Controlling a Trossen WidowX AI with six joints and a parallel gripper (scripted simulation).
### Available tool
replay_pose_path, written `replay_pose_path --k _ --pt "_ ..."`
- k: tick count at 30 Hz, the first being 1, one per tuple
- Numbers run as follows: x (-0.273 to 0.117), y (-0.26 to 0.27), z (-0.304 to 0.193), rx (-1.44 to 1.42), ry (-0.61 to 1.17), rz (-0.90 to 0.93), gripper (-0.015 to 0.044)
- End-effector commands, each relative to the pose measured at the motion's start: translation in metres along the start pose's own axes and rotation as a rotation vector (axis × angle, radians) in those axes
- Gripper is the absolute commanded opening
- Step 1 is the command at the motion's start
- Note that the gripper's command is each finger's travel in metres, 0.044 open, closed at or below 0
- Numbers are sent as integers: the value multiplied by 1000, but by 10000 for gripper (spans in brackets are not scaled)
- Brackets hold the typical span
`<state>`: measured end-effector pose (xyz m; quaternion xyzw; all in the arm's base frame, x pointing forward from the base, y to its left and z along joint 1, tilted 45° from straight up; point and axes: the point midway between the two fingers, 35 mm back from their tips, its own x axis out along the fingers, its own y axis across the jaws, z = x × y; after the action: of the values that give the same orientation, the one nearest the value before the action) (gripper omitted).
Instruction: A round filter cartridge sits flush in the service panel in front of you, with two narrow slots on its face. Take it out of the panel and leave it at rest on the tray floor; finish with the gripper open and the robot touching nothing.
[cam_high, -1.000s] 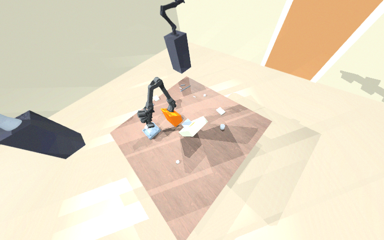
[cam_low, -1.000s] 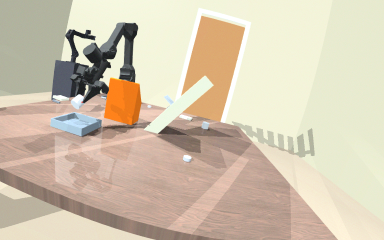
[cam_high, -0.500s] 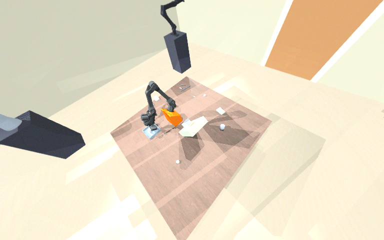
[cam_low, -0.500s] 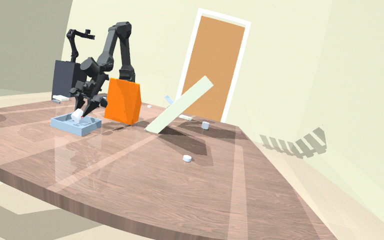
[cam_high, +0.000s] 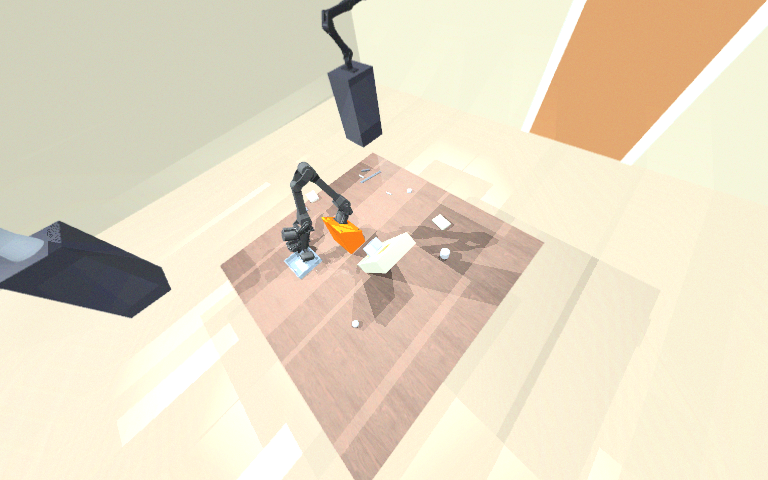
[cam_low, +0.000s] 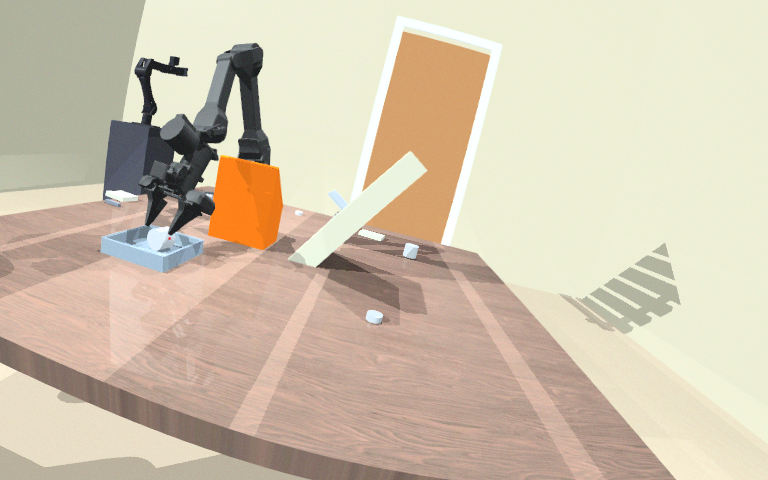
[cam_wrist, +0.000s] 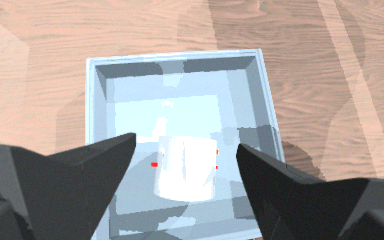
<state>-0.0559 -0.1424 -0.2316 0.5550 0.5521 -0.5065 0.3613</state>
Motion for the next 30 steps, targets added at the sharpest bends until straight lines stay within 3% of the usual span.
replay_pose_path --k 1,5,12,30 --pt "0 0 1 1 -1 0 420" --pt "-6 0 5 1 -1 0 440" --pt "-61 0 36 0 -1 1 440" --pt "-51 0 35 -3 -12 -2 440"
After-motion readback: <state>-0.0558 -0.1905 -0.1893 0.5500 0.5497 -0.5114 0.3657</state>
